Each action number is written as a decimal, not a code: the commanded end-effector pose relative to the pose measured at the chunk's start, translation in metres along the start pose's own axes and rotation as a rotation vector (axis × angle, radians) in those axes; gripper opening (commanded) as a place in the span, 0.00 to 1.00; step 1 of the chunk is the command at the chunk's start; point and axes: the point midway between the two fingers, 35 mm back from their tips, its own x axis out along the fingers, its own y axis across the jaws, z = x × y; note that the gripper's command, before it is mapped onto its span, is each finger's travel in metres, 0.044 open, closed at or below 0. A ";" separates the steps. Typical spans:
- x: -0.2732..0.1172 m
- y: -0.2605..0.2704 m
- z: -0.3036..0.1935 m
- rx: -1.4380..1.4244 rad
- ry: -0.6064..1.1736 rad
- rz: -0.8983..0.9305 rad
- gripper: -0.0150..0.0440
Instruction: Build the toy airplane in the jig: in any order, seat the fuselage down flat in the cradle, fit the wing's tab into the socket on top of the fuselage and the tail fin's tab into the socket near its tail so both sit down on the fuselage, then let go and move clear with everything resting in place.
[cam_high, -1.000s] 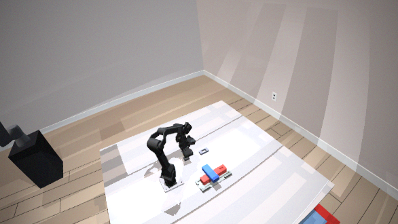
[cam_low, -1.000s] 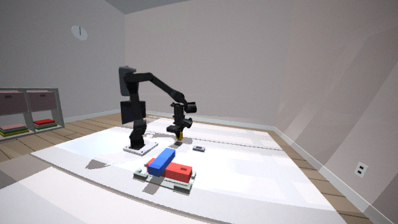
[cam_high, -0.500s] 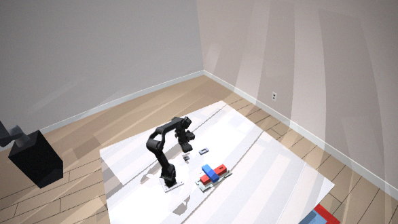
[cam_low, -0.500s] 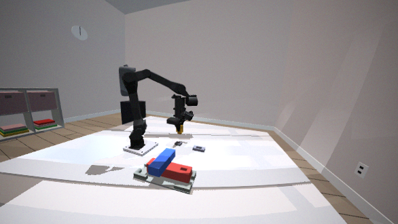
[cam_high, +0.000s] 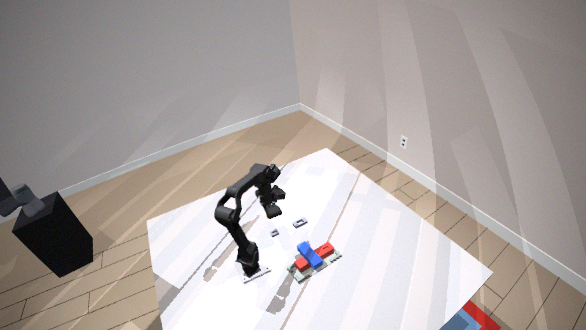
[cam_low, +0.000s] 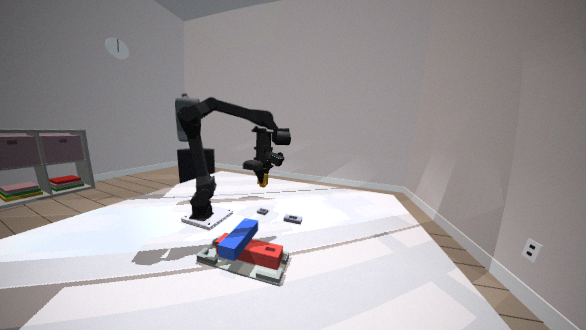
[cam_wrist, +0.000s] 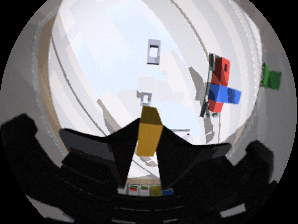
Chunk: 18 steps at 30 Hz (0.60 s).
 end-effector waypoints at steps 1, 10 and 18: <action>-0.013 -0.003 -0.001 0.009 -0.006 -0.004 0.25; -0.013 -0.007 0.008 0.005 -0.010 -0.005 0.25; -0.010 -0.016 0.025 -0.004 -0.013 -0.007 0.25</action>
